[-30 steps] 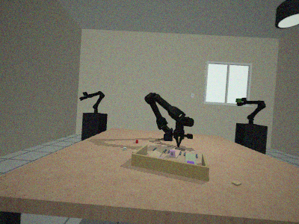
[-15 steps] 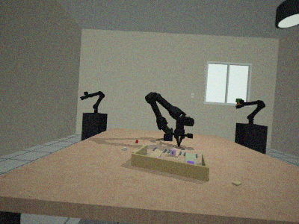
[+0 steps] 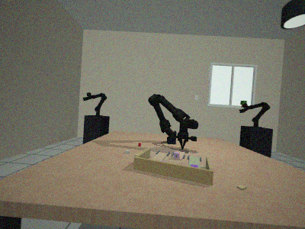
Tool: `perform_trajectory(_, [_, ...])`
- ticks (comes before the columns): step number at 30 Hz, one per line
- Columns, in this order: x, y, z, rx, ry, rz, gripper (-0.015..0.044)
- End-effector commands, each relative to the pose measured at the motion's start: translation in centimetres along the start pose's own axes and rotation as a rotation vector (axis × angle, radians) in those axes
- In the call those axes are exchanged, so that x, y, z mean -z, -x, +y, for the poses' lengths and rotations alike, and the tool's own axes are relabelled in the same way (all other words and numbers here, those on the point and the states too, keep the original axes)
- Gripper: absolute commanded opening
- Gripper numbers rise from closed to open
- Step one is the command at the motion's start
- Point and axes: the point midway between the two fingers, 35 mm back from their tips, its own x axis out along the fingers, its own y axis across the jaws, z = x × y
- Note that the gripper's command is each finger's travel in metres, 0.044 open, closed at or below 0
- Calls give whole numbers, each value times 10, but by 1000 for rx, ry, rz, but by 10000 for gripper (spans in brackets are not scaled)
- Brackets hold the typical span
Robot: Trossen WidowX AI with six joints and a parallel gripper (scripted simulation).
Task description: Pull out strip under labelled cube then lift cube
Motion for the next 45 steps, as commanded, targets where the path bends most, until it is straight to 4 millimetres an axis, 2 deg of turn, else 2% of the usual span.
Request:
perform_trajectory(1, [10, -5, -6, 13, 8, 32, 0])
perform_trajectory(21, [10, -5, -6, 13, 8, 32, 0])
perform_trajectory(22, [0, 2, 0, 0, 0, 2, 0])
perform_trajectory(26, [-2, 40, 1, 10, 7, 31, 0])
perform_trajectory(32, [-2, 42, 0, 11, 8, 32, 0])
perform_trajectory(36, [-21, 39, -1, 10, 88, 32, 105])
perform_trajectory(45, [-49, 44, -2, 10, 95, 31, 341])
